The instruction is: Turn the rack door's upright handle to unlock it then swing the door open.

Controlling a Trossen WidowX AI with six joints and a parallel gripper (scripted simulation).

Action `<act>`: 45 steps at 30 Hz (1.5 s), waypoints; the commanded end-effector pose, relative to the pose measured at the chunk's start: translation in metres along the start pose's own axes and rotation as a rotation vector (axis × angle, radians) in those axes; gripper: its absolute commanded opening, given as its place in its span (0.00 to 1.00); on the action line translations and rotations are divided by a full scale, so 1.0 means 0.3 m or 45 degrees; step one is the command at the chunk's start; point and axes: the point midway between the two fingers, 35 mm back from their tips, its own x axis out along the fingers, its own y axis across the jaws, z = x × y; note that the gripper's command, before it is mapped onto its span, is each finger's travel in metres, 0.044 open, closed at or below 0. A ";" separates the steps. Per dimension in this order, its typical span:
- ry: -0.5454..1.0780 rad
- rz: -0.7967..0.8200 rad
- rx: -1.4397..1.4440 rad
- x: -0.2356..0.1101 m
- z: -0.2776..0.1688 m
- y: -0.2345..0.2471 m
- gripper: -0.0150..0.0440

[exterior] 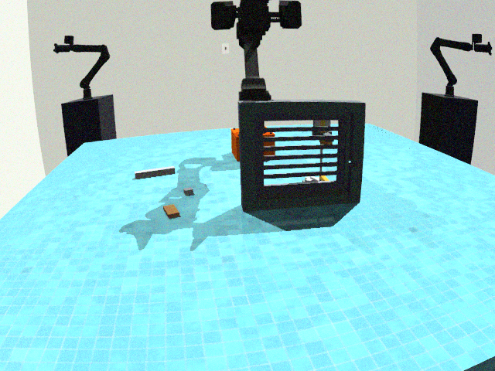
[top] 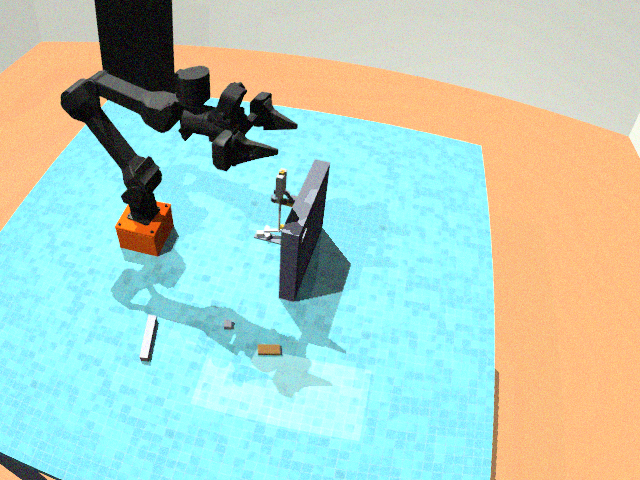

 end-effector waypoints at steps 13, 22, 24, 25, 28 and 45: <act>0.382 0.092 0.059 0.090 -0.109 0.094 0.73; 0.685 0.144 0.086 0.118 -0.198 0.171 0.73; 0.752 0.152 0.090 0.120 -0.217 0.188 0.73; 0.786 0.156 0.092 0.120 -0.226 0.196 0.73; 0.888 0.166 0.094 0.118 -0.254 0.220 0.73; 1.458 0.176 0.059 0.047 -0.381 0.343 0.73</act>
